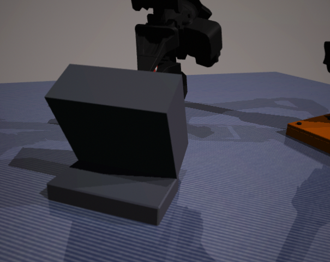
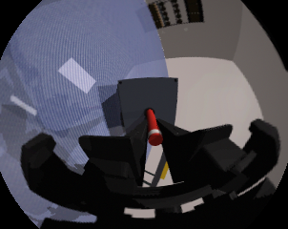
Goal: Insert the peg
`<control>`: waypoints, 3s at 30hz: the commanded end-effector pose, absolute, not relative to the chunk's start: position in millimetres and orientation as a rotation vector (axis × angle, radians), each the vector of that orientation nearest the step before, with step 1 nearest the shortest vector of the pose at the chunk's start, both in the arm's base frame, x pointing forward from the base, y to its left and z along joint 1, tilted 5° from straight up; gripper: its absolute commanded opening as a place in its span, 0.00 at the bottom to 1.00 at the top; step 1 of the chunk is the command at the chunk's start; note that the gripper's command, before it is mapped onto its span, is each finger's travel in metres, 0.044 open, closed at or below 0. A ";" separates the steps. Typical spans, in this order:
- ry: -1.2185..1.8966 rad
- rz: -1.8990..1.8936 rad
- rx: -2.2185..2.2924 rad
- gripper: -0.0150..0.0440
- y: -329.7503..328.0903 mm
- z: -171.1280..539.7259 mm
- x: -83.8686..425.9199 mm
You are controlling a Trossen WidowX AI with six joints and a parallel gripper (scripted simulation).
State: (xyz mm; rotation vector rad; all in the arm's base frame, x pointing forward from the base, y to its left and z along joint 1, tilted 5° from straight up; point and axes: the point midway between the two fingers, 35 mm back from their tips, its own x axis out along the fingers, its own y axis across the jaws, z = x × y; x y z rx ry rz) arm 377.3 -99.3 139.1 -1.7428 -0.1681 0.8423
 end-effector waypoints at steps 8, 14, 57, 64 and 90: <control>-0.165 0.845 -1.740 0.25 -94.8 134.9 382.6; -0.165 0.844 -1.740 0.25 -92.7 133.1 385.6; -0.171 0.844 -1.742 0.83 -87.5 129.2 393.0; -0.167 0.849 -1.742 1.00 -93.1 132.0 387.4; -0.155 0.864 -1.742 1.00 -119.0 145.6 358.0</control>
